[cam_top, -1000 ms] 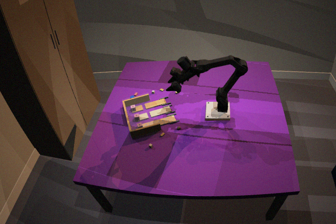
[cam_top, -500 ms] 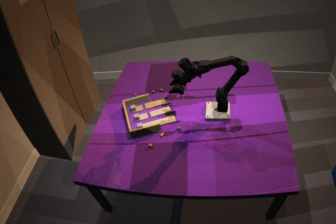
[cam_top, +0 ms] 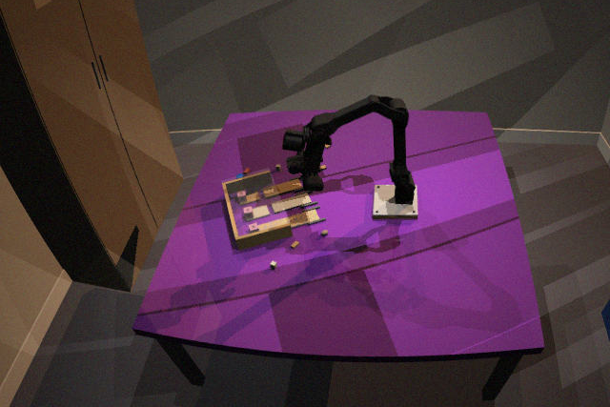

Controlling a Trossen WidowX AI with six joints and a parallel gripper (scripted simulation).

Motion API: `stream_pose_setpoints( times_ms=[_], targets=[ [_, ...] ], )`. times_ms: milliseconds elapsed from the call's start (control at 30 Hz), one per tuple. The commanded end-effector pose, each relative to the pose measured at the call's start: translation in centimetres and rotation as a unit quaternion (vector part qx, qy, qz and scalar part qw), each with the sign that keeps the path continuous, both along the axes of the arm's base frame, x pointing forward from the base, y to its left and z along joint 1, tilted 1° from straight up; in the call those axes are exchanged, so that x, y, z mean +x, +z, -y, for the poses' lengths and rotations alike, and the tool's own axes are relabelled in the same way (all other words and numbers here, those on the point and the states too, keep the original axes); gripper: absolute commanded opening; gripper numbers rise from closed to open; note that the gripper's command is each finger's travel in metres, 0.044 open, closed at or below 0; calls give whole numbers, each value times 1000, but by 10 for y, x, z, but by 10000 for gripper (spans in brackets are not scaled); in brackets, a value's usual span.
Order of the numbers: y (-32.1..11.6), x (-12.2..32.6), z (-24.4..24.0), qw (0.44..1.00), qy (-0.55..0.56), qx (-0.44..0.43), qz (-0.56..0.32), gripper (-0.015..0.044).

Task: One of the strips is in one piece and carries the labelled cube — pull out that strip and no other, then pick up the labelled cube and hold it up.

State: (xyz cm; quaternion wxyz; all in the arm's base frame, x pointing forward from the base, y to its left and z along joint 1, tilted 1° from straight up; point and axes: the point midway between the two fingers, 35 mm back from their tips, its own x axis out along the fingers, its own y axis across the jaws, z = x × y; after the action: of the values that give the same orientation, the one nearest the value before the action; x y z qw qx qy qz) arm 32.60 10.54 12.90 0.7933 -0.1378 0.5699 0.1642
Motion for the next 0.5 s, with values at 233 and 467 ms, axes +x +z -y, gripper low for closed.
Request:
stream_pose_setpoints(
  times_ms=[233,467],
  targets=[
    [-34,-2,-18,987,67,-57,-138,0],
    [-39,-2,-18,987,67,-57,-138,0]
  ],
)
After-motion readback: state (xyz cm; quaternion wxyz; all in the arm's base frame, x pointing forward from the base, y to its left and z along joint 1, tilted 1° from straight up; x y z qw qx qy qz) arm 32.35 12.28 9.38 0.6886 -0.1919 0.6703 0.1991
